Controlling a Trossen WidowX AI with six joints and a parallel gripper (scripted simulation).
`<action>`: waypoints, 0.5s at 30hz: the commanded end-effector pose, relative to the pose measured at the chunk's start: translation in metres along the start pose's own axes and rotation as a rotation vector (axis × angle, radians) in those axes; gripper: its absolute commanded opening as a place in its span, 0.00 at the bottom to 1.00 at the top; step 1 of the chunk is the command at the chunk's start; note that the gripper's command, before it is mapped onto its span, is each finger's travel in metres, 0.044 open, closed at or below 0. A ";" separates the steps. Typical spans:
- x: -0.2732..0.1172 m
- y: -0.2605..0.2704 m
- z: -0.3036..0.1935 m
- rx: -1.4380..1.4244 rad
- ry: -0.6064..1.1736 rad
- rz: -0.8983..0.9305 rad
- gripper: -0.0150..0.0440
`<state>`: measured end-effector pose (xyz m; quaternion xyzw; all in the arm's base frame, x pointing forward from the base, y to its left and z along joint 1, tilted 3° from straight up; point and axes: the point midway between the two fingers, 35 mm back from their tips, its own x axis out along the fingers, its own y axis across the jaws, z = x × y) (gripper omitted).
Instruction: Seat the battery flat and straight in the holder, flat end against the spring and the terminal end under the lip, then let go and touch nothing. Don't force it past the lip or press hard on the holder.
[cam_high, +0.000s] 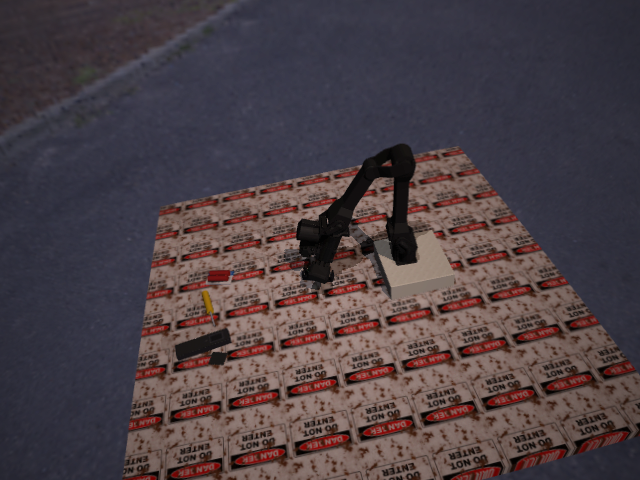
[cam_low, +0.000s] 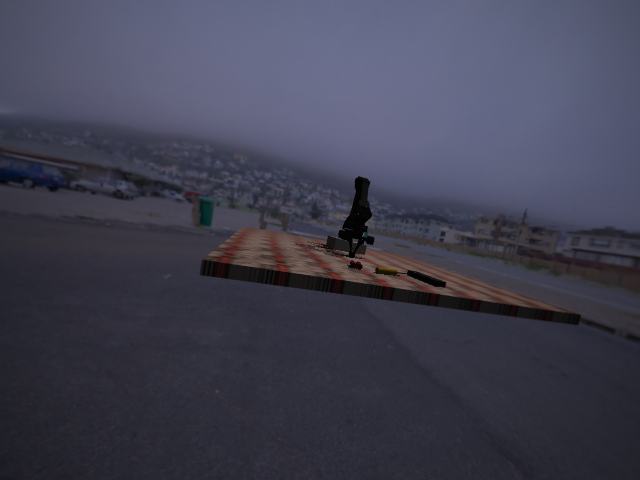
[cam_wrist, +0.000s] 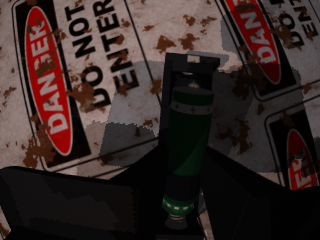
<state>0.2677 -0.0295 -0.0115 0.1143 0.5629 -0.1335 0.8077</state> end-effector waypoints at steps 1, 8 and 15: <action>0.002 0.000 -0.004 -0.006 0.043 0.001 0.35; 0.004 0.000 -0.003 -0.008 0.085 -0.001 0.35; 0.005 0.000 -0.002 -0.009 0.127 -0.003 0.35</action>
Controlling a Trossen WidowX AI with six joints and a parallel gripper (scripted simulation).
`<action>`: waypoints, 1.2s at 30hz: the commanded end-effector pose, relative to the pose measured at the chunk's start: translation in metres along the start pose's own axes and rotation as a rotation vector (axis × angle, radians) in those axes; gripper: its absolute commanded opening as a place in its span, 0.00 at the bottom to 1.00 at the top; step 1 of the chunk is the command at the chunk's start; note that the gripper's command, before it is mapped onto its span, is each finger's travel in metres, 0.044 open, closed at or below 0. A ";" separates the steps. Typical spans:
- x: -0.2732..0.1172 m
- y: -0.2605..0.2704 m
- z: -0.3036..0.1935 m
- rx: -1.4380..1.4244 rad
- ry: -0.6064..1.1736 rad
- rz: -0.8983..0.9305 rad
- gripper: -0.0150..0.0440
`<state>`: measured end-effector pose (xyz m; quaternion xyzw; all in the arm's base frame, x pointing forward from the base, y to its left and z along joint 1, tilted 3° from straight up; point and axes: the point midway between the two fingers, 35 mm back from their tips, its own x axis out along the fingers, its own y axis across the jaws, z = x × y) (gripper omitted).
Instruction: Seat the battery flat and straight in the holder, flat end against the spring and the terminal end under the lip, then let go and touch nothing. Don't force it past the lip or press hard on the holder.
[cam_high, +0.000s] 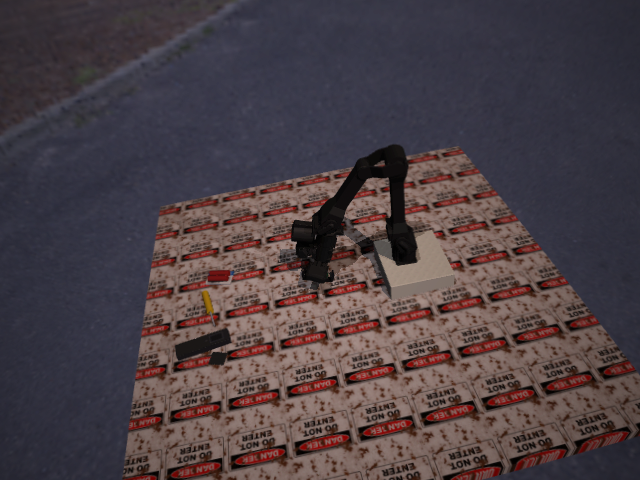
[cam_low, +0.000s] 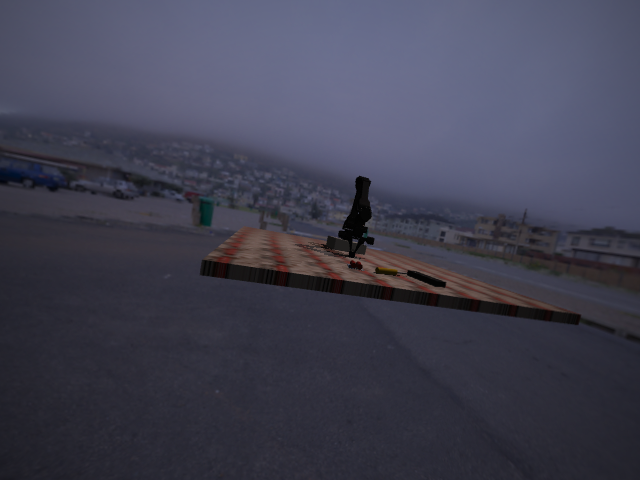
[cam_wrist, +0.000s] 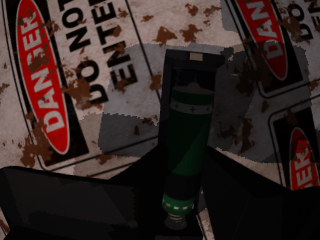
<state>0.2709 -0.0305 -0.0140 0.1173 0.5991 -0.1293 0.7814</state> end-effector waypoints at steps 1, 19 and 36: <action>0.002 0.000 -0.004 -0.005 0.043 0.002 0.35; 0.004 0.000 -0.002 -0.005 0.152 -0.002 0.35; 0.006 0.000 0.000 -0.002 0.254 -0.005 0.35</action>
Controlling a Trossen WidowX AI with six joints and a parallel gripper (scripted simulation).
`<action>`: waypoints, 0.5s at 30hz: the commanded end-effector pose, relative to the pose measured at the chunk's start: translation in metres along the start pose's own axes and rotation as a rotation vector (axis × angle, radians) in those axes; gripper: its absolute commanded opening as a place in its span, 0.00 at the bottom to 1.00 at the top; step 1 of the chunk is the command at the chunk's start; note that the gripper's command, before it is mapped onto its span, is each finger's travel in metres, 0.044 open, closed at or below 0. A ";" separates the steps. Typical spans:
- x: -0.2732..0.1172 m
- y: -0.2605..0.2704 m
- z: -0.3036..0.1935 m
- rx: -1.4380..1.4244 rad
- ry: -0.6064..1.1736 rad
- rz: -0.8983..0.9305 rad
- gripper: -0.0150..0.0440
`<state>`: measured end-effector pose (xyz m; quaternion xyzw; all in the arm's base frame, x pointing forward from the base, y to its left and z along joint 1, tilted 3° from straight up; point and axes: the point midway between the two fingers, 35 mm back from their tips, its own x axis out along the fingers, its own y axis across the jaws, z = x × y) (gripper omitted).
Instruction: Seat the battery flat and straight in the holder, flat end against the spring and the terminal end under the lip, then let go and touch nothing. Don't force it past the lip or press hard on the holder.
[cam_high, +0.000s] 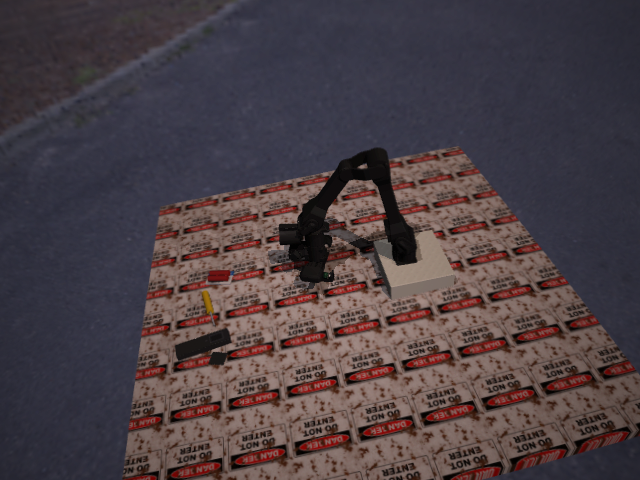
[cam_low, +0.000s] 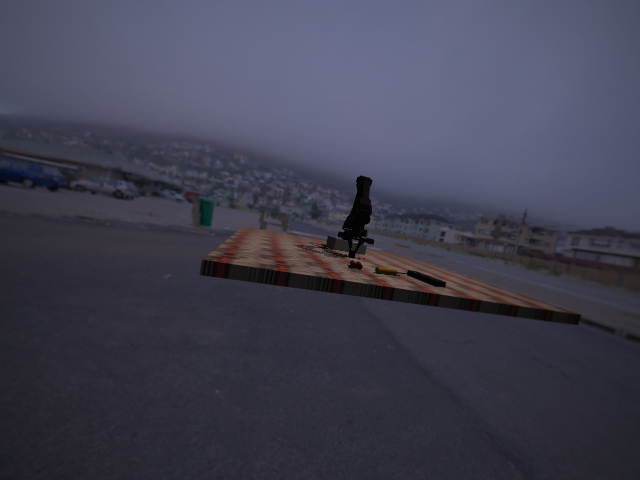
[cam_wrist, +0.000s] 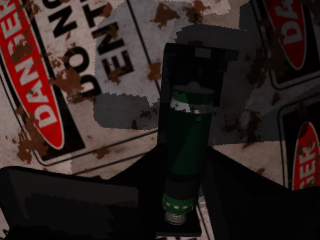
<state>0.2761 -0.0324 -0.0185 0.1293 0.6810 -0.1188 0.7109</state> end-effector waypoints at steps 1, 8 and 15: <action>0.001 0.000 -0.003 -0.003 0.041 0.001 0.35; 0.002 0.000 0.000 -0.002 0.069 -0.001 0.35; 0.002 0.000 0.004 -0.002 0.069 -0.001 0.35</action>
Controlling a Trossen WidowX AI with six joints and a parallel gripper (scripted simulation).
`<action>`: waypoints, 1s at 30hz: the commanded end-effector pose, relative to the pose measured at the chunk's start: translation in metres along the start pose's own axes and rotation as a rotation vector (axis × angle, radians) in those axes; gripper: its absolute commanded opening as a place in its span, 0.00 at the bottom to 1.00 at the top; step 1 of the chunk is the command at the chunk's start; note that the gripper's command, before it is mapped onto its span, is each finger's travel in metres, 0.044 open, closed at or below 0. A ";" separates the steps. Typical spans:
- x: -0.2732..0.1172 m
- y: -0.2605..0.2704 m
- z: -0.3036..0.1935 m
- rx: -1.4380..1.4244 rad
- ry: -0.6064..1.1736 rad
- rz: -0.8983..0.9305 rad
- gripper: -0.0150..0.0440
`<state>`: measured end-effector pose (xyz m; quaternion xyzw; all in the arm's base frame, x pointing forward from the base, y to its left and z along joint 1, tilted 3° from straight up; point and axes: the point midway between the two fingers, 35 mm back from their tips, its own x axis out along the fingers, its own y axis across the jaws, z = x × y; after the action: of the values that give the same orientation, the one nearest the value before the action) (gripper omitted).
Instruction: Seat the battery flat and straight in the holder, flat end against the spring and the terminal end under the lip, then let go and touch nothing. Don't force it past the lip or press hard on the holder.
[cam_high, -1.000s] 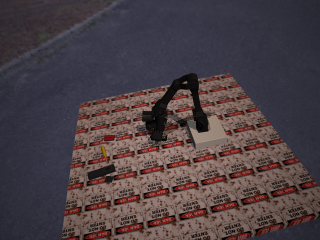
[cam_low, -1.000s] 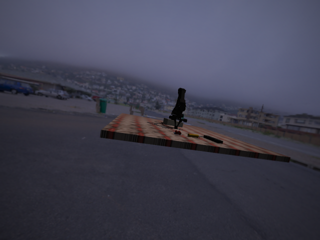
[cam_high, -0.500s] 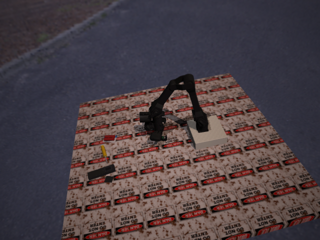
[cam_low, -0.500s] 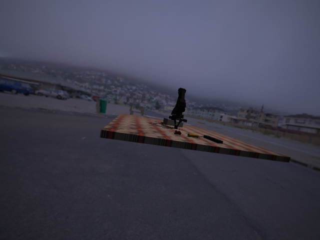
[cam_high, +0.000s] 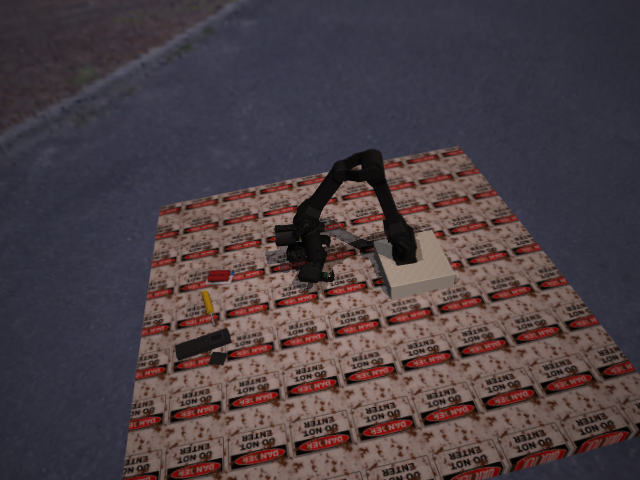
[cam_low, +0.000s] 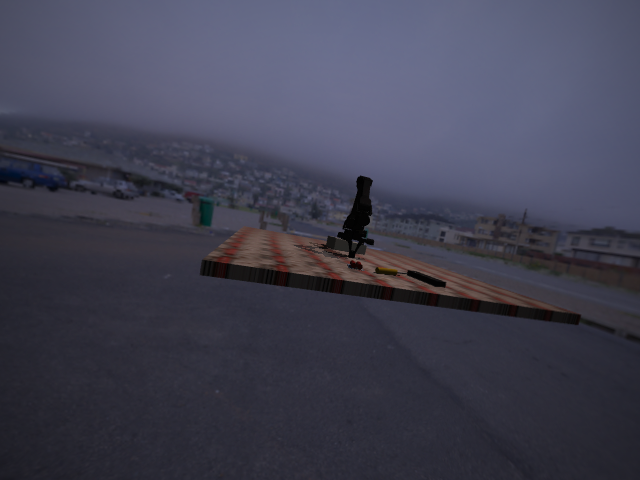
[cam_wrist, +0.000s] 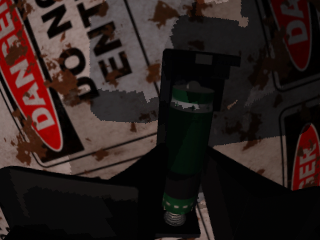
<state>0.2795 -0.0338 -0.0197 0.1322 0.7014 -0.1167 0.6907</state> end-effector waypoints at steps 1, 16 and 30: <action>0.000 0.000 0.001 -0.003 0.011 0.001 0.35; 0.000 0.000 0.011 -0.003 0.011 -0.001 0.35; 0.000 0.000 0.011 -0.003 0.021 -0.002 0.35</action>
<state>0.2872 -0.0365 -0.0206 0.1326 0.7116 -0.1155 0.6802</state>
